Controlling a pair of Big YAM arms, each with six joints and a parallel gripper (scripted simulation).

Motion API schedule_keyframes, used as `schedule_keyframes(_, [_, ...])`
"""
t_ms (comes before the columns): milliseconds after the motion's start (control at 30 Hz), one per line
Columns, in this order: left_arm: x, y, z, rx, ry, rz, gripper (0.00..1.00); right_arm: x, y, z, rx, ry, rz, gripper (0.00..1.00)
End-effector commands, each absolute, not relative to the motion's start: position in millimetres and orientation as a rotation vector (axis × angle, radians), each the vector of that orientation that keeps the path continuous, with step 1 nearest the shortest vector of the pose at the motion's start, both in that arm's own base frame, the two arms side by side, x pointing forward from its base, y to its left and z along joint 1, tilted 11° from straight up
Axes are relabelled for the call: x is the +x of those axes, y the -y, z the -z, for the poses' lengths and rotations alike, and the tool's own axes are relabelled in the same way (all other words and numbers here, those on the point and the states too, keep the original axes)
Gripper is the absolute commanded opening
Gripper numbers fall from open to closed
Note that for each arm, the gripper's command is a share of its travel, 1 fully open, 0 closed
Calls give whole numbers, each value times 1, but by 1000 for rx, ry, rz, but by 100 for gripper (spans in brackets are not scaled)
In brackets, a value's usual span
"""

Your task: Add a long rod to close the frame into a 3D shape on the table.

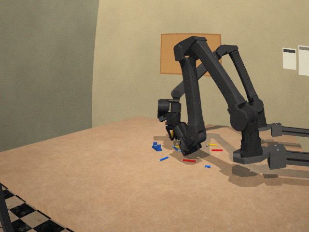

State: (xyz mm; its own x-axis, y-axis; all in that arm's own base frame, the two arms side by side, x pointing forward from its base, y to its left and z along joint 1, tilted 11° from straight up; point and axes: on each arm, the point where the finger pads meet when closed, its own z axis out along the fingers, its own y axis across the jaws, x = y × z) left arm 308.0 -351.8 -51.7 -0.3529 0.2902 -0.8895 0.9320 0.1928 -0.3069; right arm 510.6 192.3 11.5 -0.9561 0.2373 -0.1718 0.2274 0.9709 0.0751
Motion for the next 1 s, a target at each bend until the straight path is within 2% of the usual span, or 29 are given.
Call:
schedule_keyframes(0, [309, 352, 50, 1152, -1762, 1170, 0, 525, -188, -6, 596, -3006, -63, 43])
schedule_keyframes(967, [309, 352, 50, 1152, -1762, 1170, 0, 528, -199, 26, 601, -3059, -70, 43])
